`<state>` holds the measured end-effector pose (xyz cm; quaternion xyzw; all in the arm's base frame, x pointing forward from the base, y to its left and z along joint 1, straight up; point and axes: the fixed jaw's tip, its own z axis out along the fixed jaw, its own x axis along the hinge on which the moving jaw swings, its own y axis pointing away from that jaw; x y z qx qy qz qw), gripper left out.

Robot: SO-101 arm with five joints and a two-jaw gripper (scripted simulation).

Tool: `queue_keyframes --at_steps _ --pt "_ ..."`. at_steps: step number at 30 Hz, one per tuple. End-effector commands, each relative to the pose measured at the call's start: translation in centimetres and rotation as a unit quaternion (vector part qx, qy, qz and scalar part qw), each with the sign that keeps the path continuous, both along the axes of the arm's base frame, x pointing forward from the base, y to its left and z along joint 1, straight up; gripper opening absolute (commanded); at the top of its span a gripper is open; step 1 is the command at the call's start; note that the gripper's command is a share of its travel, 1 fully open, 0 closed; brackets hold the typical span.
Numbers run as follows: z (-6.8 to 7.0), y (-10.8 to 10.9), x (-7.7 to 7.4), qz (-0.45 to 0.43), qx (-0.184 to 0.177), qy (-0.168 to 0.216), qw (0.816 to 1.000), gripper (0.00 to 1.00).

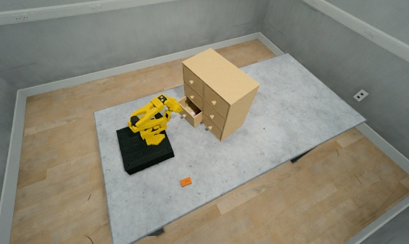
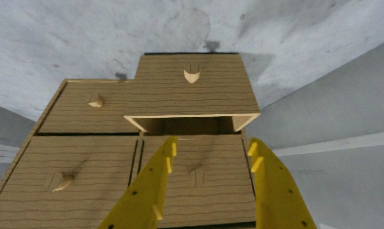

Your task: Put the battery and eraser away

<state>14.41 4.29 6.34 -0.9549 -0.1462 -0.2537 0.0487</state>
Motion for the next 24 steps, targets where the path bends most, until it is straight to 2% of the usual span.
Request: queue_keyframes --at_steps 1,4,13,18,24 --pt "-0.2 0.0 -0.1 -0.002 0.003 0.0 1.0 0.31" --pt "-0.1 -0.3 -0.4 0.004 0.0 -0.013 1.0 0.29" --pt "1.1 -0.7 -0.1 0.019 0.001 -0.093 0.995 0.23" --pt "1.1 -0.7 -0.1 0.019 0.001 -0.093 0.995 0.21" --pt "-1.6 -0.5 0.3 0.021 -0.01 -0.05 0.998 0.21"
